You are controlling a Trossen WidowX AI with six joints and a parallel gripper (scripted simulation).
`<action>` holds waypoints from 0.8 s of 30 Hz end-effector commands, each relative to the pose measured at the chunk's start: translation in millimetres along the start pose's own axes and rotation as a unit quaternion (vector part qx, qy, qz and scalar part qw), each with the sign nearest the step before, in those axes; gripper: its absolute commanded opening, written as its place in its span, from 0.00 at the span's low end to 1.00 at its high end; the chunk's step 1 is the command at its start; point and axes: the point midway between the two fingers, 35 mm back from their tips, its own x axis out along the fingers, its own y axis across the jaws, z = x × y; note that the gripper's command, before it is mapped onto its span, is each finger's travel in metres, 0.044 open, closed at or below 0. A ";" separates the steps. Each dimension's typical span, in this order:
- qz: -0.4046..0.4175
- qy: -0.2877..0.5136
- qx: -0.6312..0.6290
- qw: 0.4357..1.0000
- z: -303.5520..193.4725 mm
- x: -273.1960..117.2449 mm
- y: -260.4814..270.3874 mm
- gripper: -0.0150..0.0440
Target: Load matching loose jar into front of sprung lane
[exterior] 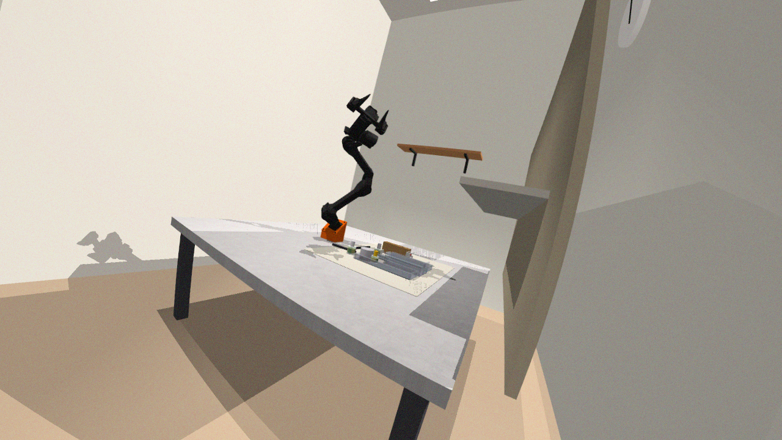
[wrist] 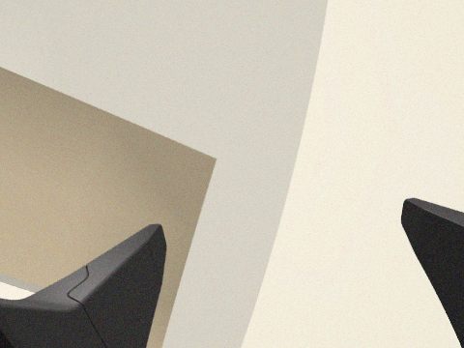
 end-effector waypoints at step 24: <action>-0.414 -0.047 0.351 0.838 -120.5 -166.8 -286.9 1.00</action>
